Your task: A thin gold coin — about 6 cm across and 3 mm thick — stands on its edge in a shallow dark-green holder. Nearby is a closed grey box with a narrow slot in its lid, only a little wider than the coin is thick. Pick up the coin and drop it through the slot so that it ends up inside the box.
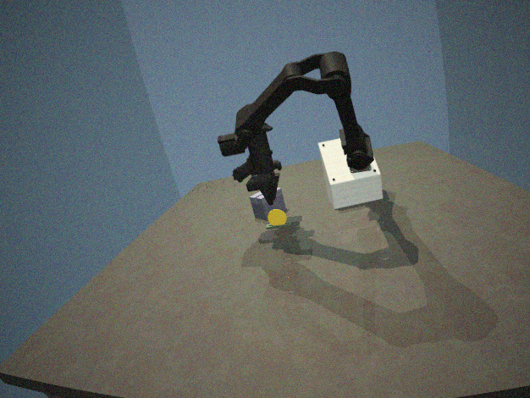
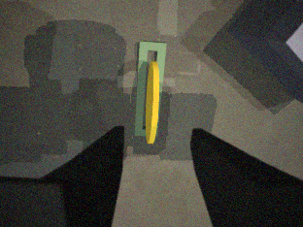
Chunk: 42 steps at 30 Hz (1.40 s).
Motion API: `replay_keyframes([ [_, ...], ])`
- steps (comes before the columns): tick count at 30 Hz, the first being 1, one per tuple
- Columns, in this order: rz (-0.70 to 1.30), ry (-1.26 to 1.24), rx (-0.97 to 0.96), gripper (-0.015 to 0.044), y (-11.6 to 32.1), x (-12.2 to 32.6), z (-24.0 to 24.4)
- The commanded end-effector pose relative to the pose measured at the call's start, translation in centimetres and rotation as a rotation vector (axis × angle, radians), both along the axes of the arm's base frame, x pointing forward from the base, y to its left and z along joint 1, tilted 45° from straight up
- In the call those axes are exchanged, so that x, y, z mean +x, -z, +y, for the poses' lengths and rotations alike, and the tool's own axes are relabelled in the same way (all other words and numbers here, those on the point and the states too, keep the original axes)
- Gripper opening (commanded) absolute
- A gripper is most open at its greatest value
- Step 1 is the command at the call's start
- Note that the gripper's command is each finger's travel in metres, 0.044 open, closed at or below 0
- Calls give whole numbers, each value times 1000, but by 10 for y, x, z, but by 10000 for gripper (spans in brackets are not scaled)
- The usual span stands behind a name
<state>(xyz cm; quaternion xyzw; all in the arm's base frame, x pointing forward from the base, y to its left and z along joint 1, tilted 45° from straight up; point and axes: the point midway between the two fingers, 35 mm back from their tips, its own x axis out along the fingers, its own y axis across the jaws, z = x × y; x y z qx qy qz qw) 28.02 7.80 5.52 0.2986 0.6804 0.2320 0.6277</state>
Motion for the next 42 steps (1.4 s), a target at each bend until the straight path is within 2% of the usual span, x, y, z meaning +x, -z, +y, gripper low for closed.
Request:
replay_keyframes([
  [1,11,4,7,161,6,-2,5],
  [42,11,4,10,161,49,-5,49],
])
